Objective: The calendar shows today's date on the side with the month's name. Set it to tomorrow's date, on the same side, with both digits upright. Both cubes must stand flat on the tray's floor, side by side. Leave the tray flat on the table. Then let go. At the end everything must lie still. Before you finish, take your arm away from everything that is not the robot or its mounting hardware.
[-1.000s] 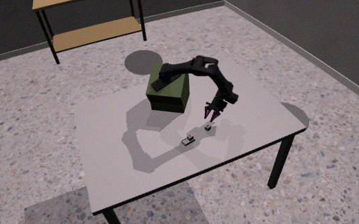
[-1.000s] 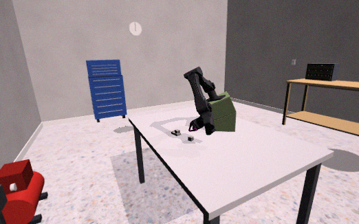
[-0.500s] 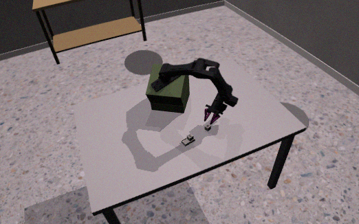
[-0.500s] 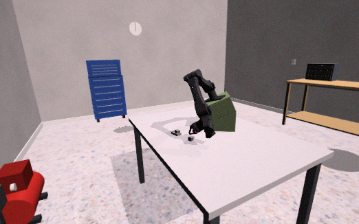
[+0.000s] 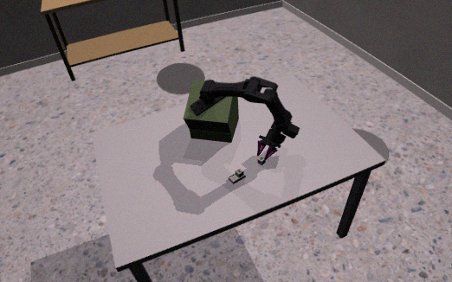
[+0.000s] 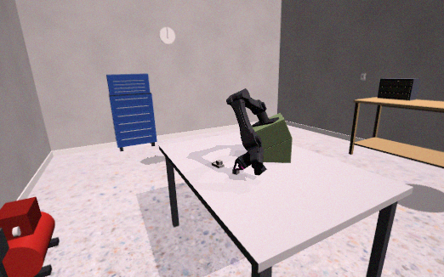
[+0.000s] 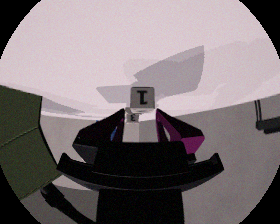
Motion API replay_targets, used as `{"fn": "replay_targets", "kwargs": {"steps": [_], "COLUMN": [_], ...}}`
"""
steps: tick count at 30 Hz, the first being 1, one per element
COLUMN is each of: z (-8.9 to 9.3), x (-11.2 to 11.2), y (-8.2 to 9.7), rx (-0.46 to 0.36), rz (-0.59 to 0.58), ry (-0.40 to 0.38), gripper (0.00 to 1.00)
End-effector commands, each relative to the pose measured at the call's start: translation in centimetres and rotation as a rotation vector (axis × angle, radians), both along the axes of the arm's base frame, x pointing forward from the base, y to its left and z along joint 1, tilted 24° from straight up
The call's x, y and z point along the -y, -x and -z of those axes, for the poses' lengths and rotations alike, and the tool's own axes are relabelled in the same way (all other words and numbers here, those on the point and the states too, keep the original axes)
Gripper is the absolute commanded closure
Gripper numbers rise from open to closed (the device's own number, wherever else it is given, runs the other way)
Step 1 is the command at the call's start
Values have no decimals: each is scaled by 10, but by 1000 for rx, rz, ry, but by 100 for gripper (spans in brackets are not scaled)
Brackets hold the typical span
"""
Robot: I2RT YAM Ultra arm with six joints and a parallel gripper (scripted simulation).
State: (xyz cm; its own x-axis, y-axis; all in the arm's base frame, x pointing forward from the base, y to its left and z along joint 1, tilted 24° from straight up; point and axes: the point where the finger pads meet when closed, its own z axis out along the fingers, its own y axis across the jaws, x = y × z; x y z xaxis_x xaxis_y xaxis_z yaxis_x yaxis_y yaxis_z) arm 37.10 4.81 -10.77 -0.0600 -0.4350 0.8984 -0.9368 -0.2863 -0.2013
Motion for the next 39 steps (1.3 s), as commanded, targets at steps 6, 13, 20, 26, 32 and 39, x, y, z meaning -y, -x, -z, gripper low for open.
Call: {"fn": "replay_targets", "kwargs": {"steps": [6,13,20,26,32,39], "z": [7,10,12,12,12,12], "x": [-2,-1,-1,-1,-1,-1], "y": [-7,-8,-8,-8,-8,-8], "rx": [13,13,13,13,13,13], "rz": [-12,-12,-12,-12,-12,-12], "ry": [-6,-6,-6,-6,-6,-6], "gripper": [55,55,55,55,55,55]}}
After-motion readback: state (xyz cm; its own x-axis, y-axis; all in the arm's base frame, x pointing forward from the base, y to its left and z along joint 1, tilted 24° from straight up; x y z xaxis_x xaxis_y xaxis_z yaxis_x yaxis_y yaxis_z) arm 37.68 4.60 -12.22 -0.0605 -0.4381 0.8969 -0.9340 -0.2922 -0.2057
